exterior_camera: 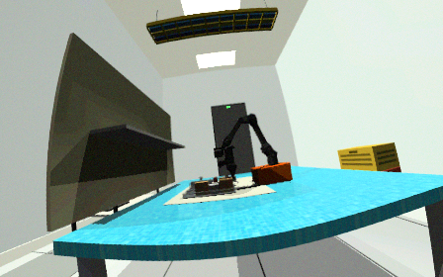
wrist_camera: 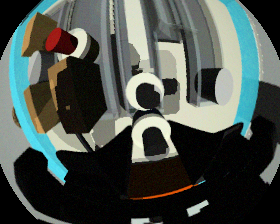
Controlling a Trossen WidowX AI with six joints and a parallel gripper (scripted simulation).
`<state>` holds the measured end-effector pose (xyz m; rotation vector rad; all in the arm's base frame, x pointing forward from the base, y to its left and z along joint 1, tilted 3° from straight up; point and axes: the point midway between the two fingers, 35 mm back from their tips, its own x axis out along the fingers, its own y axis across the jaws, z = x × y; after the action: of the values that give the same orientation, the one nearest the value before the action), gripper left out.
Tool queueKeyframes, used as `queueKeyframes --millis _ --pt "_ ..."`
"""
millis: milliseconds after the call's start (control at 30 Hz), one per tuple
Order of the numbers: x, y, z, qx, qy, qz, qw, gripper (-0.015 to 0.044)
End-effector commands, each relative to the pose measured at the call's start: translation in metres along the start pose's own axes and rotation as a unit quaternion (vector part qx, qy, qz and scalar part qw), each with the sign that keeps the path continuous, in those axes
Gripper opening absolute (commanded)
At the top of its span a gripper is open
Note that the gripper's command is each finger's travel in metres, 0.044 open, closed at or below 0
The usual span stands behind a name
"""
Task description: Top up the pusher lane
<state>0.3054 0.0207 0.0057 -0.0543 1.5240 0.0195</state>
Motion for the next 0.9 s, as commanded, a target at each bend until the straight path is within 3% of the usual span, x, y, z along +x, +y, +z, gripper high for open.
queueKeyframes --millis 0,867 --pt "-0.003 0.001 0.012 -0.002 -0.016 0.003 1.0 0.0" --pt "-0.005 0.001 0.024 -0.002 -0.016 0.003 1.0 0.0"
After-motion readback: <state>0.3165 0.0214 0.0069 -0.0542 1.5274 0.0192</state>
